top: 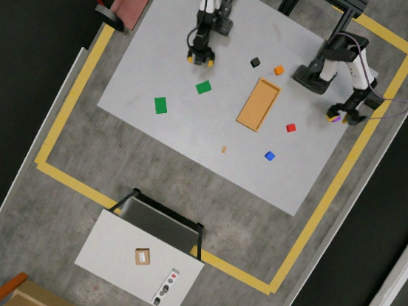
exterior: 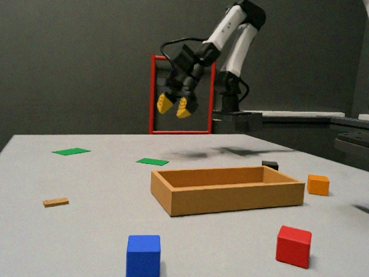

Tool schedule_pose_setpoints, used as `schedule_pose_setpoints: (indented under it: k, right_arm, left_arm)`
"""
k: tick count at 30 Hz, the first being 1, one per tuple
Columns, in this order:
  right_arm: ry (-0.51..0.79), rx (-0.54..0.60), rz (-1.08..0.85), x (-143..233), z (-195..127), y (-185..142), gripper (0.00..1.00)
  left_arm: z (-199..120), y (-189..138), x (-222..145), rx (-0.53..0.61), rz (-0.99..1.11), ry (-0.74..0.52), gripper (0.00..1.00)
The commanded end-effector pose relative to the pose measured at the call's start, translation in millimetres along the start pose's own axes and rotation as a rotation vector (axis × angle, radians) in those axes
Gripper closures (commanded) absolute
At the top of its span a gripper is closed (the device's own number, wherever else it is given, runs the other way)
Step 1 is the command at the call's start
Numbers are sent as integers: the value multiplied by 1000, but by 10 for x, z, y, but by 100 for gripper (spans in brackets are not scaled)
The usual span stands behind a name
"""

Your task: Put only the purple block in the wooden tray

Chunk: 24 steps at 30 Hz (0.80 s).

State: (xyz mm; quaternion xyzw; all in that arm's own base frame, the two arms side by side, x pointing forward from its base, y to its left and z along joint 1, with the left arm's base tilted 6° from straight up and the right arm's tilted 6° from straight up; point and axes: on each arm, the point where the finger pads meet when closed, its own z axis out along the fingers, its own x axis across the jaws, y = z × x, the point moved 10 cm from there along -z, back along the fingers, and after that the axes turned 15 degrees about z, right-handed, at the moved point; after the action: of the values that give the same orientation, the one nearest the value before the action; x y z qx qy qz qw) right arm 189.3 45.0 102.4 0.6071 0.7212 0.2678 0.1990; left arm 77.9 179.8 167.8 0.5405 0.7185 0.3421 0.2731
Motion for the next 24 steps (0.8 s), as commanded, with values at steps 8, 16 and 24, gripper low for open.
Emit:
schedule_pose_setpoints:
  k: [8,16,24]
  right_arm:
    - [122,66,-233,642,-272,-345,0]
    - [278,105,-444,1227,-398,-571,0]
    - [424,170,-664,1765,-517,-854,0]
  left_arm:
    - [418,188,-784,128,413,-341,0]
    - [514,151,-1465,178,766,-621,0]
    - [391,-54,-2108,200,1168,-906,0]
